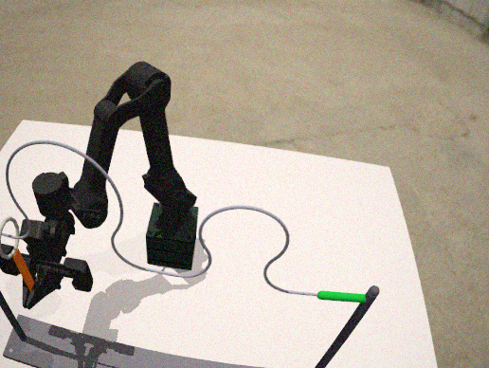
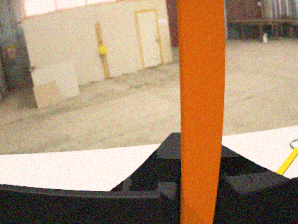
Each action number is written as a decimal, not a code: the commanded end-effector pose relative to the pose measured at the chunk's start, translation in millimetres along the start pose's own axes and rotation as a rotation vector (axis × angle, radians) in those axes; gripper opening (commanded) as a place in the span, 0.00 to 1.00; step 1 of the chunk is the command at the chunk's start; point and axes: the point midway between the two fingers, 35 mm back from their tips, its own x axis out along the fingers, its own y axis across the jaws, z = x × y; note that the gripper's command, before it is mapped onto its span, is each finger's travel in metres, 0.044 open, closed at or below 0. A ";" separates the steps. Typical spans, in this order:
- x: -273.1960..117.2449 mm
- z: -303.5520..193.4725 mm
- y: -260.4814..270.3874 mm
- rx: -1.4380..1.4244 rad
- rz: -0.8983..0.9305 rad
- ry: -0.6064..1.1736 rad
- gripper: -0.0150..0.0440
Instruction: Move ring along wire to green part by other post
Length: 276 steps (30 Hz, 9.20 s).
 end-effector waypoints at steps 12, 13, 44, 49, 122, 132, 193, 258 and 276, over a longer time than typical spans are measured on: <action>-0.1 4.8 37.6 0.185 0.002 -0.010 0.00; 0.0 5.4 40.6 0.202 0.002 -0.010 0.00; -15.0 54.0 126.7 0.807 0.064 0.106 0.00; -22.1 64.7 135.1 0.889 0.094 0.158 0.00; -61.8 223.4 147.9 1.826 0.481 0.345 0.00; -61.8 227.8 146.1 1.787 0.469 0.355 0.00; -61.9 207.8 143.9 1.093 0.259 0.472 0.00; -62.2 190.6 123.9 0.275 -0.010 0.520 0.00; -62.2 189.3 116.5 0.050 -0.084 0.515 0.00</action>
